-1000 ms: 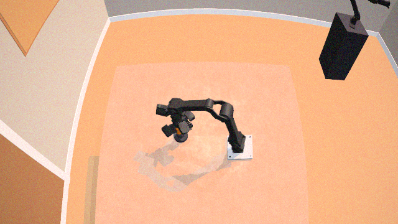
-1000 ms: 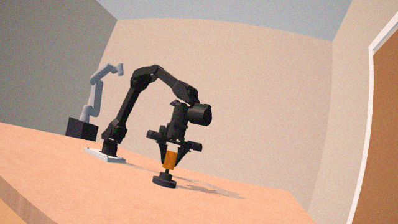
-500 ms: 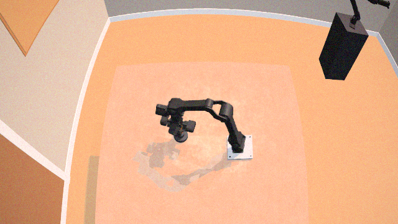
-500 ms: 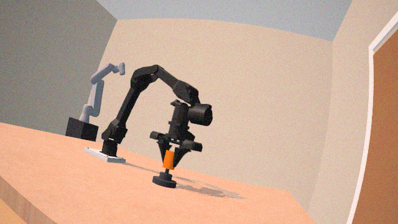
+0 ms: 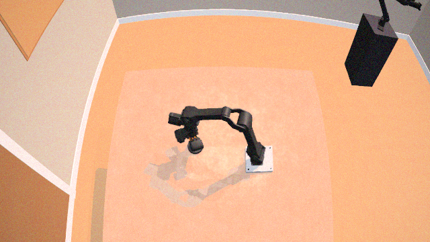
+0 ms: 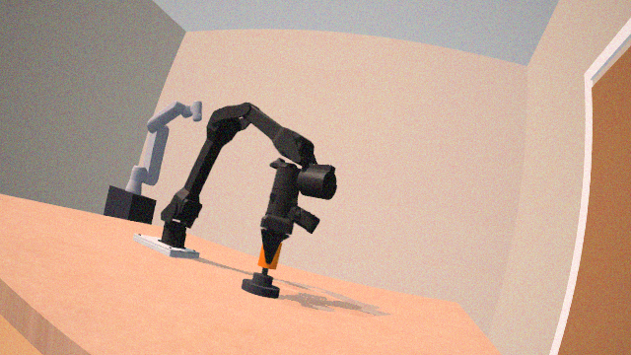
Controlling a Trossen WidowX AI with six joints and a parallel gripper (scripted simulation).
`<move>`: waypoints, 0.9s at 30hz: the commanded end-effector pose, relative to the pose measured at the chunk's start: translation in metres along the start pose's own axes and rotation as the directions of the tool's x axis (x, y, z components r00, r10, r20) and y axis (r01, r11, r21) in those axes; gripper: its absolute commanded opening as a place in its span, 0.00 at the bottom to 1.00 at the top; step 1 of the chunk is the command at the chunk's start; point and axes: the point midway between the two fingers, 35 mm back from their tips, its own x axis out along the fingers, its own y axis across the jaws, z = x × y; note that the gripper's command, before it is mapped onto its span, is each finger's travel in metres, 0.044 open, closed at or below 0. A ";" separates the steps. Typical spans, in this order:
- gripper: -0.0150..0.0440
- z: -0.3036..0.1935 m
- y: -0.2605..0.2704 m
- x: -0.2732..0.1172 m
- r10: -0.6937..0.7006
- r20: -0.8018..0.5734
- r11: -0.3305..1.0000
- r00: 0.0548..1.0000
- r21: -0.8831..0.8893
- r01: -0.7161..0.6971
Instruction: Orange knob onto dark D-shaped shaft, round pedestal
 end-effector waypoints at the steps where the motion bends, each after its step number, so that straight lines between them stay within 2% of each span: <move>1: 0.25 -0.003 0.001 0.003 -0.001 -0.005 0.929 1.000 0.370 0.003; 4: 0.25 -0.005 0.002 0.003 -0.001 -0.006 0.839 1.000 0.545 0.004; 6: 0.25 -0.006 0.002 0.003 -0.001 -0.006 0.812 1.000 0.583 0.004; 27: 0.25 -0.005 0.001 -0.001 -0.001 -0.006 0.812 1.000 0.583 0.004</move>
